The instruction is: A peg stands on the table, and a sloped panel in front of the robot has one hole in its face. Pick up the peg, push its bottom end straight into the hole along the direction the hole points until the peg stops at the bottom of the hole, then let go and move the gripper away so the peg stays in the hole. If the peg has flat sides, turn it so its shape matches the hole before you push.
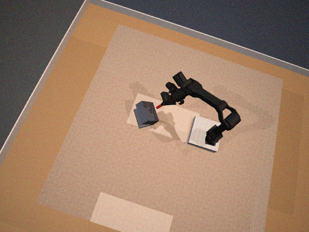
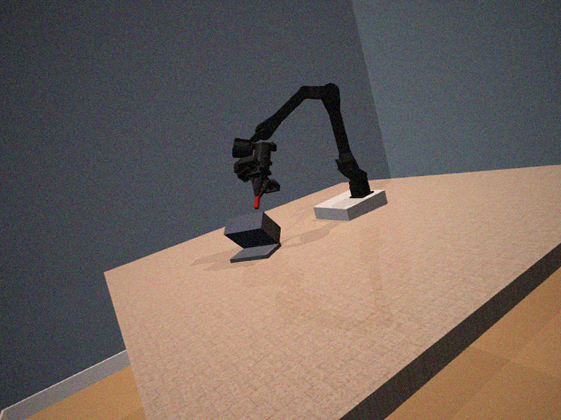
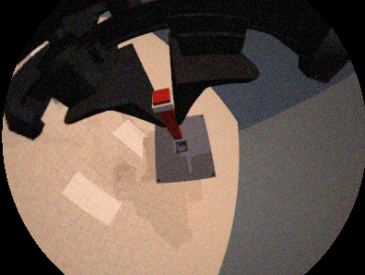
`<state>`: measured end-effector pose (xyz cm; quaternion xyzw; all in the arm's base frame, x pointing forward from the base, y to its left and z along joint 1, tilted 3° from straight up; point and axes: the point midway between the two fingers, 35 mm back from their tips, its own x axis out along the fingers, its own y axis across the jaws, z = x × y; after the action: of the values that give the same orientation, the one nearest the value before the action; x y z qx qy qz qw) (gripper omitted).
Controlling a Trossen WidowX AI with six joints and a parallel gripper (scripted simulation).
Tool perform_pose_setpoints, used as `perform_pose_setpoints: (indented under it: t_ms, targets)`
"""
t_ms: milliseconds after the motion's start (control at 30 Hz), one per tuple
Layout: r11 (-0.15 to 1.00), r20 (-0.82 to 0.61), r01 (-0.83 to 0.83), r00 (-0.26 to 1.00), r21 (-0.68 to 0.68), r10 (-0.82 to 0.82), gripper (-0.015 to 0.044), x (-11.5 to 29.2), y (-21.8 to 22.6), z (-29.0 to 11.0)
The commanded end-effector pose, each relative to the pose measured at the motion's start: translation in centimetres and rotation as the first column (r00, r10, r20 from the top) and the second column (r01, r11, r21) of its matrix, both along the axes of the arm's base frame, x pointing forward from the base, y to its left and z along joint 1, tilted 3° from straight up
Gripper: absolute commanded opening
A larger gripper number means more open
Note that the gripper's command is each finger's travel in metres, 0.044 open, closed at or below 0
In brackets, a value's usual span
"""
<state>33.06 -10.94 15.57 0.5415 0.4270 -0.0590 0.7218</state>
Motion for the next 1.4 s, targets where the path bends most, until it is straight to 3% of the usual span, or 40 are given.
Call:
perform_pose_setpoints:
  t_ms: [0,1367]
  targets:
    - [1.000,-0.001,0.007,1.000,0.010,-0.007,0.0000,0.4,0.2,-0.5]
    - [0.999,0.020,0.022,1.000,0.026,-0.023,0.0000,2.6,1.3,-2.8]
